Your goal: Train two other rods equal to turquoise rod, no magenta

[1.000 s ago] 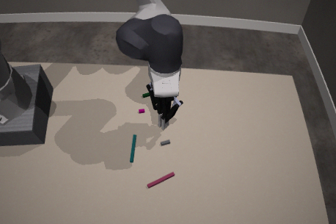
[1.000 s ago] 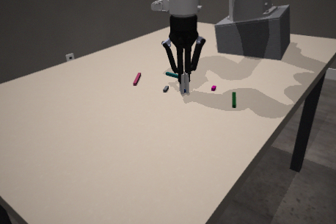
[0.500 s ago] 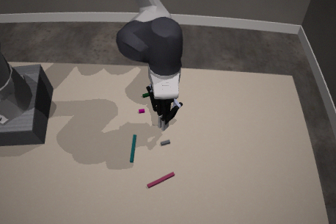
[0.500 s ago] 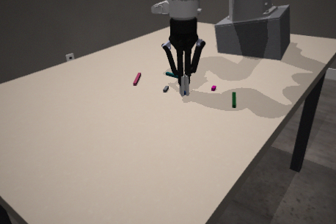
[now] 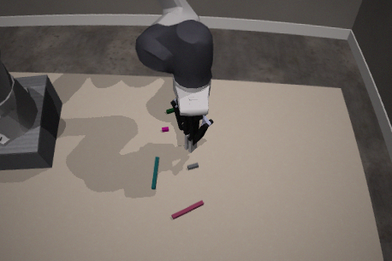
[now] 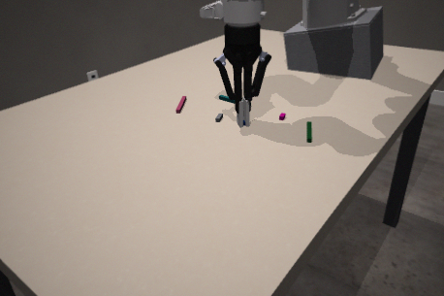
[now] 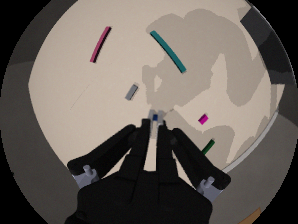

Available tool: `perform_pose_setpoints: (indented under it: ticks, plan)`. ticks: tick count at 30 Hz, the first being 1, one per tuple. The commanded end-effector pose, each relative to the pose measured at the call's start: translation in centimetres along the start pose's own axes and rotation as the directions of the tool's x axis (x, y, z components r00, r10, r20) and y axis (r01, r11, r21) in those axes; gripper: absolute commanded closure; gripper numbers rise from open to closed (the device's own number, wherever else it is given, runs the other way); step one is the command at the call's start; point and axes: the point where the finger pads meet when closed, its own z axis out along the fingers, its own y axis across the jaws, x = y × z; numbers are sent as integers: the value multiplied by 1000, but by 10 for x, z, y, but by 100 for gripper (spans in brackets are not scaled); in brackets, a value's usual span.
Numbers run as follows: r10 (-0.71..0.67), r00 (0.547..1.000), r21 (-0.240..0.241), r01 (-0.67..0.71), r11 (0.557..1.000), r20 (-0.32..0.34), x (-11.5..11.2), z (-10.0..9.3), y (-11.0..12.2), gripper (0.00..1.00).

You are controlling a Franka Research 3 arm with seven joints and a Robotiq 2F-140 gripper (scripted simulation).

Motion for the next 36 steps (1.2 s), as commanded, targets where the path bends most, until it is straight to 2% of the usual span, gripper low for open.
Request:
perform_pose_setpoints:
  ticks: [1,17,32,36]
  plan:
    - [-7,1000,2,7,1000,3,-2,0,-1,97]
    - [-7,1000,2,7,1000,3,-2,0,-1,97]
    - [-7,1000,2,7,1000,3,-2,0,-1,85]
    - [-7,1000,2,7,1000,3,-2,0,-1,85]
